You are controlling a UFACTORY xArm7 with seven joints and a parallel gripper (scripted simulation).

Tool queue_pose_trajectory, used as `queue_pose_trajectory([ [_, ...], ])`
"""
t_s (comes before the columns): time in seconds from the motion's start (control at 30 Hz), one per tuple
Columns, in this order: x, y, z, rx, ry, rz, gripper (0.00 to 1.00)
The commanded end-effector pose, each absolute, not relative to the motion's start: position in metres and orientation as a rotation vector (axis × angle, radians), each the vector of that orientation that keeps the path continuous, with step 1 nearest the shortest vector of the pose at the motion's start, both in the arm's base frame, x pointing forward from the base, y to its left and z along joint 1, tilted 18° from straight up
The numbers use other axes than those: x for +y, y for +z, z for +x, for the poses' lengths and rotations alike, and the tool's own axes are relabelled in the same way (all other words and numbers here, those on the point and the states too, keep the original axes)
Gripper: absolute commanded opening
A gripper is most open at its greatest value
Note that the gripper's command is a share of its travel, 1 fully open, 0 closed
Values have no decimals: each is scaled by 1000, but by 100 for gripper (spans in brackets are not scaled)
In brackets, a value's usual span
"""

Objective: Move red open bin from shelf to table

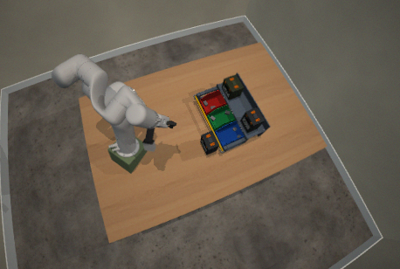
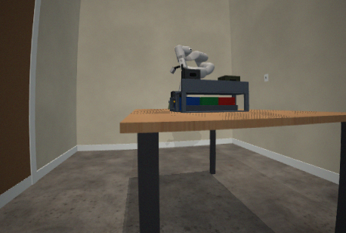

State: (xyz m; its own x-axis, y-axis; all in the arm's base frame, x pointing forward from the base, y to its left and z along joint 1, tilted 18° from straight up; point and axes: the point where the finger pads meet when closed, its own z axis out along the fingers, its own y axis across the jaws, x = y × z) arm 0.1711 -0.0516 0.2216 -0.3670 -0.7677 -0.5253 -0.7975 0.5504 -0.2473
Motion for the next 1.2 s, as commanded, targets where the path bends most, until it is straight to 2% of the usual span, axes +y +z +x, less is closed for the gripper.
queue_pose_trajectory([
  [0.0,-53,224,173,2300,103,-1010,100],
  [0.43,-53,224,173,2324,113,-946,100],
  [0.47,-52,223,172,2219,72,-1194,100],
  [0.6,-53,224,173,2325,114,-944,100],
  [1.0,-53,224,173,2325,114,-944,100],
  [1.03,-52,223,172,2220,73,-1192,100],
  [1.17,-53,224,174,2326,114,-942,100],
])
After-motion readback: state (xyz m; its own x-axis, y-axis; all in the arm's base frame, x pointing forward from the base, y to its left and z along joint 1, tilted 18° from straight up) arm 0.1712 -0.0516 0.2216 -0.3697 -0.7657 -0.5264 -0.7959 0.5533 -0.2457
